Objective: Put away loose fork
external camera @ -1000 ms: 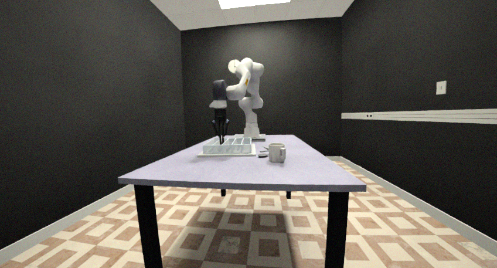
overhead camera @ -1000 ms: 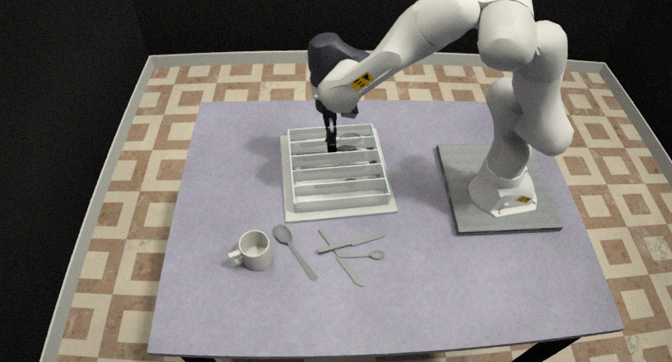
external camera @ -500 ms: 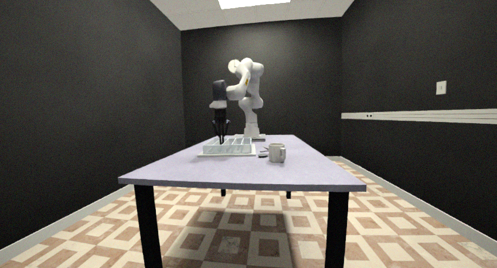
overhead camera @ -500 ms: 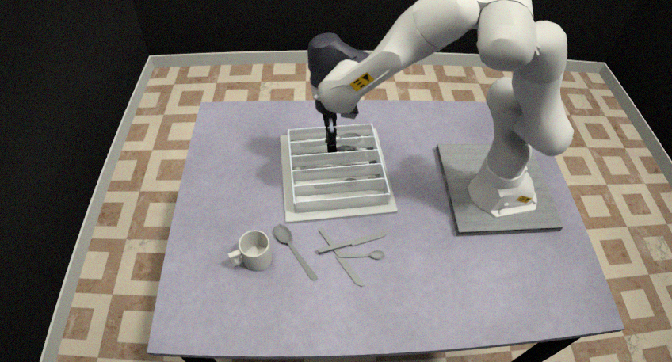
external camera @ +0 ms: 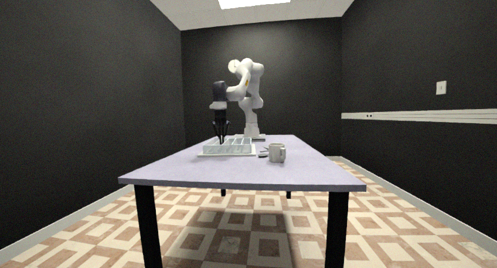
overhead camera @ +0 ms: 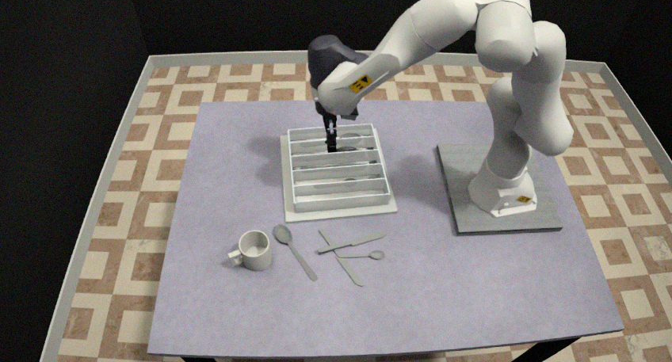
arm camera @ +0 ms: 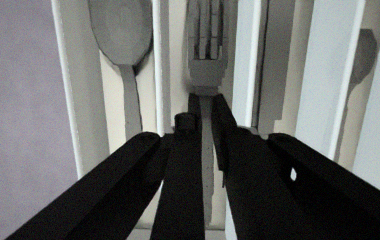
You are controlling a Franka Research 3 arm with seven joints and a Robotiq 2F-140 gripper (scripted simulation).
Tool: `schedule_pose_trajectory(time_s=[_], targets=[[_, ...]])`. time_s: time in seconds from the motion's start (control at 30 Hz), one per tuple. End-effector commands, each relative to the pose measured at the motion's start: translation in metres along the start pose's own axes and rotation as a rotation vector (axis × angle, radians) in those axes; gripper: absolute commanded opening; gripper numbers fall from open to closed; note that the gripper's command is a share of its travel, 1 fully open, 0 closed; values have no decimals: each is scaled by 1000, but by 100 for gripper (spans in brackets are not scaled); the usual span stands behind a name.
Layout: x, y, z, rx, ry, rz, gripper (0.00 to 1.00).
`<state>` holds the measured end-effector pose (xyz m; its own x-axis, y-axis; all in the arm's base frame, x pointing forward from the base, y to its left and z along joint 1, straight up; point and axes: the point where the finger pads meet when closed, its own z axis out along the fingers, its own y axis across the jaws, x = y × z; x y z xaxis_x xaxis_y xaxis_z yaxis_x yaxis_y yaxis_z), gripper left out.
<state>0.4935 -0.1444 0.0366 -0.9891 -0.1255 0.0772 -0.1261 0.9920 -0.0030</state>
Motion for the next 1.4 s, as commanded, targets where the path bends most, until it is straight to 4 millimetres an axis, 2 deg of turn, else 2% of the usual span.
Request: schedule_pose_trajectory(time_s=[0.0, 0.43, 0.47, 1.37], targets=[[0, -1, 1, 1, -3, -2, 11], [0, -1, 1, 1, -3, -2, 11], [0, -1, 1, 1, -3, -2, 21], [0, -1, 1, 1, -3, -2, 21]])
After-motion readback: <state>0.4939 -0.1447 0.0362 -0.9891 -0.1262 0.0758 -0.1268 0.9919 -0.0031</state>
